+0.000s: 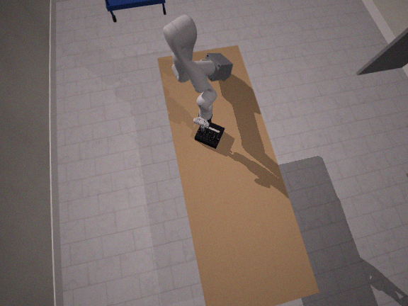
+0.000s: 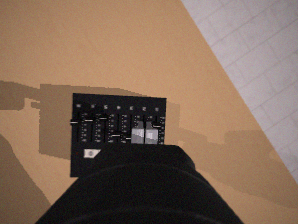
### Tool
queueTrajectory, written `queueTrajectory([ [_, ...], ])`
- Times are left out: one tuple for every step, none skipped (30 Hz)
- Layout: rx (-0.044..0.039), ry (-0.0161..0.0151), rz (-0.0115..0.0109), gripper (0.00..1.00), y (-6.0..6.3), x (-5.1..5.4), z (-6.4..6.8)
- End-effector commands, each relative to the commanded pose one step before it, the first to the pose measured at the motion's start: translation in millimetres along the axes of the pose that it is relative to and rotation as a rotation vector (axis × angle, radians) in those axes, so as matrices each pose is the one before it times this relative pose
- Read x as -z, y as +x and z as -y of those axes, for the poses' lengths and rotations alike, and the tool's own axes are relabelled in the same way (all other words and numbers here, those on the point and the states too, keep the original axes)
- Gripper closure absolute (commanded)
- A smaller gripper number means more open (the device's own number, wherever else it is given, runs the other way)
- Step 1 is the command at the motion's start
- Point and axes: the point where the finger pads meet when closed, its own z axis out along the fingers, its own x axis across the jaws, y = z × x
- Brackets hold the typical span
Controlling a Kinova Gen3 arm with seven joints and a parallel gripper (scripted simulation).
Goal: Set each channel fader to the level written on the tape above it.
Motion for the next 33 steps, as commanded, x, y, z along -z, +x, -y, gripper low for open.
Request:
queueTrajectory([
  [0.00185, 0.00085, 0.00392, 1.00, -1.35, 1.03, -0.16],
  [0.00000, 0.00000, 0.00000, 1.00, 0.00, 0.00, 0.00],
  [0.00000, 0.00000, 0.00000, 1.00, 0.00, 0.00, 0.00],
  [0.00000, 0.00000, 0.00000, 1.00, 0.00, 0.00, 0.00],
  [0.00000, 0.00000, 0.00000, 1.00, 0.00, 0.00, 0.00],
  [0.00000, 0.00000, 0.00000, 1.00, 0.00, 0.00, 0.00],
  [-0.00004, 0.00000, -0.00001, 1.00, 0.00, 0.00, 0.00],
  [-0.00028, -0.00001, -0.00005, 1.00, 0.02, 0.00, 0.00],
  [-0.00073, -0.00002, -0.00014, 1.00, 0.04, -0.01, 0.01],
  [0.00000, 0.00000, 0.00000, 1.00, 0.00, 0.00, 0.00],
  [0.00000, 0.00000, 0.00000, 1.00, 0.00, 0.00, 0.00],
  [-0.00140, -0.00003, -0.00026, 1.00, 0.08, -0.01, 0.01],
  [-0.00225, -0.00005, -0.00043, 1.00, 0.13, -0.02, 0.02],
  [-0.00328, -0.00007, -0.00062, 1.00, 0.19, -0.02, 0.02],
  [-0.00448, -0.00009, -0.00084, 1.00, 0.26, -0.03, 0.03],
  [-0.00583, -0.00011, -0.00109, 1.00, 0.34, -0.04, 0.04],
  [-0.00731, -0.00013, -0.00137, 1.00, 0.43, -0.05, 0.05],
  [-0.00891, -0.00015, -0.00166, 1.00, 0.52, -0.06, 0.06],
  [-0.01062, -0.00017, -0.00197, 1.00, 0.61, -0.07, 0.08],
  [-0.01244, -0.00018, -0.00230, 1.00, 0.71, -0.09, 0.09],
  [-0.01434, -0.00018, -0.00263, 1.00, 0.81, -0.10, 0.11],
  [-0.01631, -0.00017, -0.00297, 1.00, 0.91, -0.11, 0.13],
  [-0.01834, -0.00015, -0.00331, 1.00, 1.01, -0.12, 0.15],
  [-0.02043, -0.00012, -0.00364, 1.00, 1.11, -0.13, 0.17],
  [-0.02256, -0.00007, -0.00397, 1.00, 1.21, -0.13, 0.19],
  [-0.02471, -0.00001, -0.00429, 1.00, 1.30, -0.14, 0.21],
  [0.00000, 0.00000, 0.00000, 1.00, 0.00, 0.00, 0.00],
  [0.00000, 0.00000, 0.00000, 1.00, 0.00, 0.00, 0.00],
  [-0.02689, 0.00007, -0.00460, 1.00, 1.38, -0.15, 0.24],
  [-0.02908, 0.00016, -0.00488, 1.00, 1.46, -0.15, 0.26],
  [-0.03127, 0.00027, -0.00514, 1.00, 1.53, -0.15, 0.28],
  [-0.03345, 0.00040, -0.00538, 1.00, 1.59, -0.15, 0.30],
  [-0.03561, 0.00054, -0.00558, 1.00, 1.65, -0.15, 0.32],
])
